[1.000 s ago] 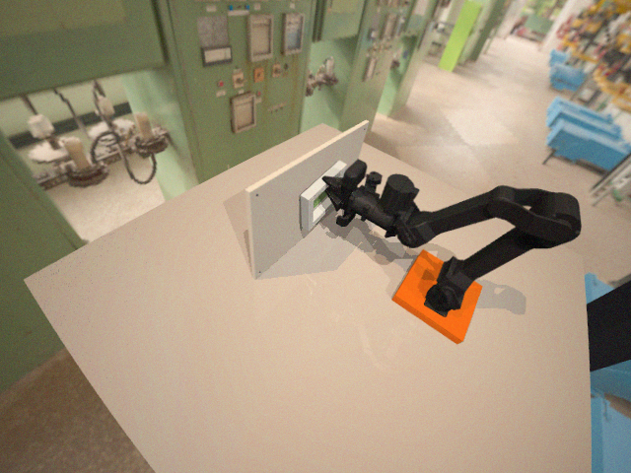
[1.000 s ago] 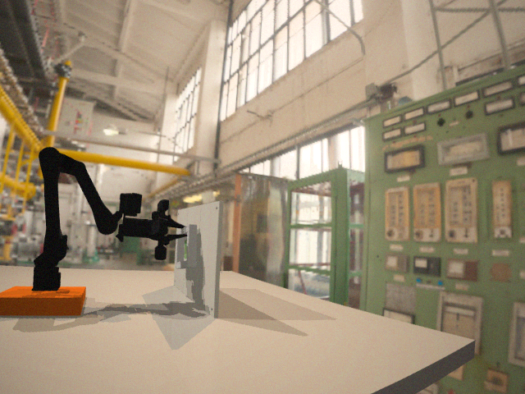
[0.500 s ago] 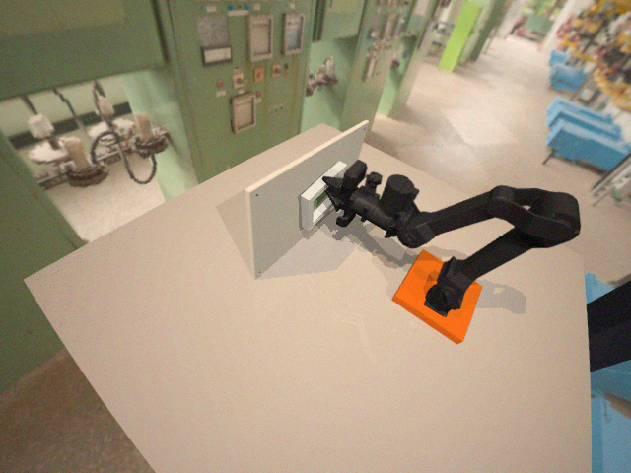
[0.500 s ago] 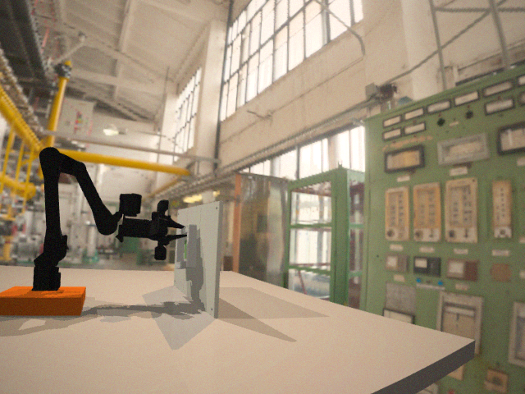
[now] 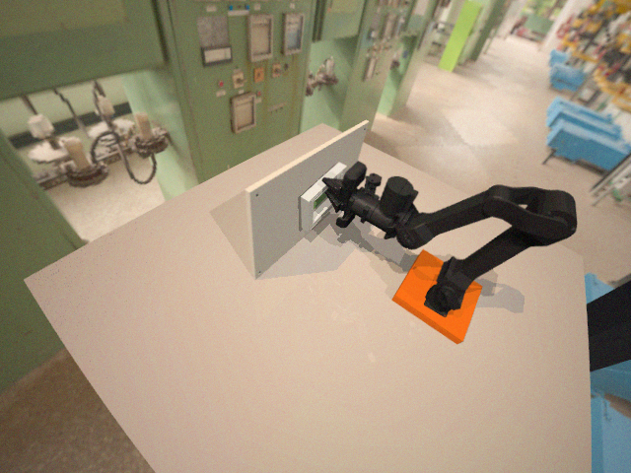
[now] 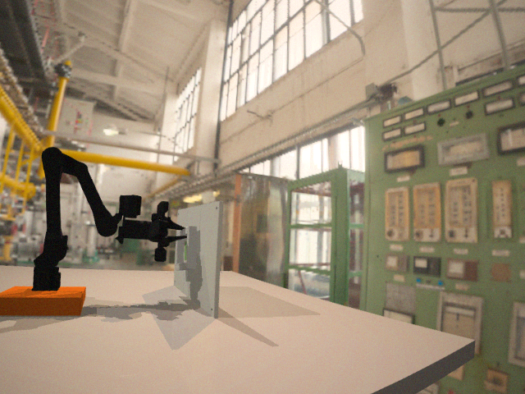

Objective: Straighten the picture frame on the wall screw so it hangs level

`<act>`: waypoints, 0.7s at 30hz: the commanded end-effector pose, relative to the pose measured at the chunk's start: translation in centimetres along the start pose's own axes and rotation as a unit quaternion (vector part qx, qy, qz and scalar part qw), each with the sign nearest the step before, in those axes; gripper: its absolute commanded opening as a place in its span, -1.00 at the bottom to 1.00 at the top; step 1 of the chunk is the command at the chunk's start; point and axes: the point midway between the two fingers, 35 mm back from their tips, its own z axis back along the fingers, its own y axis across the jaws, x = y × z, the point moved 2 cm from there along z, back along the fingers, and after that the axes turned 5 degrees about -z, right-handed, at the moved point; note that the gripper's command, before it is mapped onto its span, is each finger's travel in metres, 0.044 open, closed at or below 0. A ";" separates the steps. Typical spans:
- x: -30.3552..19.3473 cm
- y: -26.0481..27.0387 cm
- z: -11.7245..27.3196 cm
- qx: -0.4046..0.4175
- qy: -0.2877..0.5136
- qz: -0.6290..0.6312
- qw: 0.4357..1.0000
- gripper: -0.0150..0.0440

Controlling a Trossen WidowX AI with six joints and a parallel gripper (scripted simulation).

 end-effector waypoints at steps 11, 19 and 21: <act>0.0 -0.1 0.0 0.001 0.000 0.000 1.000 -0.49; 0.0 -0.1 0.0 0.001 0.000 -0.003 1.000 -0.49; 0.0 -0.2 0.0 0.001 0.001 -0.016 1.000 -0.49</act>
